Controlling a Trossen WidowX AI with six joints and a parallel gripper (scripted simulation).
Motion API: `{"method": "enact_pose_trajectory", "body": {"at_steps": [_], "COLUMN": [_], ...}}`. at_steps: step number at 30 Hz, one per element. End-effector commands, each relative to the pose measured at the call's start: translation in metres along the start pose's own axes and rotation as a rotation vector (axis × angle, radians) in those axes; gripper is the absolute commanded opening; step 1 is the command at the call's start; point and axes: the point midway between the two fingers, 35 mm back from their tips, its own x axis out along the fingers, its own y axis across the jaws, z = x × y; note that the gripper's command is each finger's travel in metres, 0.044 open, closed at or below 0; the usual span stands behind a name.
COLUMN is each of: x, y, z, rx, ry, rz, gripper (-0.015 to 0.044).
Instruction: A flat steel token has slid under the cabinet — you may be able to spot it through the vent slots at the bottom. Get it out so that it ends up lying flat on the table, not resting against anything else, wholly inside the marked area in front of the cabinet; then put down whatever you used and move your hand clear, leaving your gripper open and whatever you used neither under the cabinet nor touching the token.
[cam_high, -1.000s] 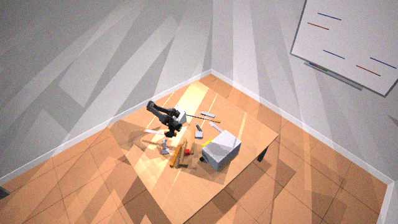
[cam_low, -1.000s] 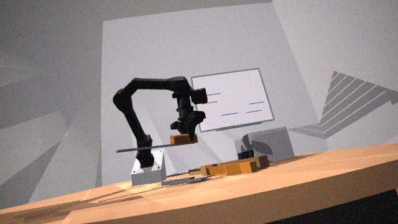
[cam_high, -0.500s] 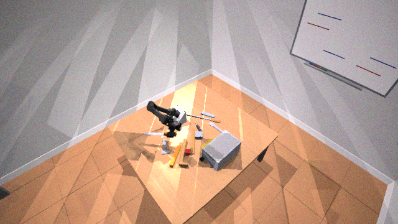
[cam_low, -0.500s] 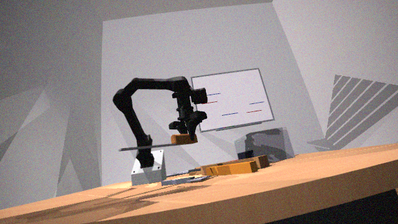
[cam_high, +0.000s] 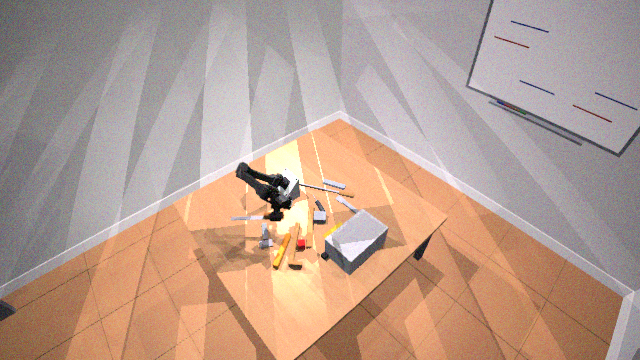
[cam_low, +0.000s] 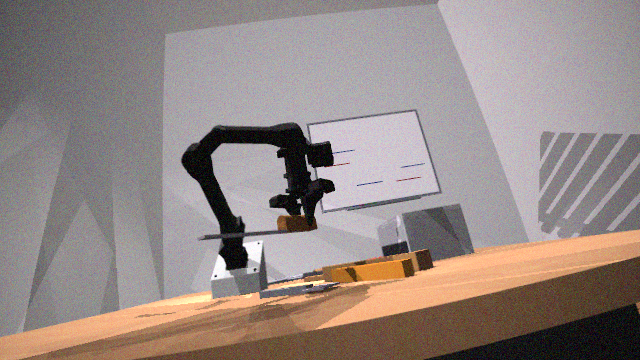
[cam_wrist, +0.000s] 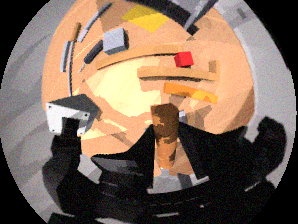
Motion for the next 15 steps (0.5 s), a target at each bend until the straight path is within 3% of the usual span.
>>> {"method": "enact_pose_trajectory", "body": {"at_steps": [1, 15], "x": [-0.0005, -0.0005], "y": [-0.0003, -0.0002], "z": [-0.0005, -0.0003], "rx": [-0.034, -0.146], "ry": [0.004, 0.004], "rz": [-0.002, -0.001], "gripper": [0.0000, 0.0000]}}
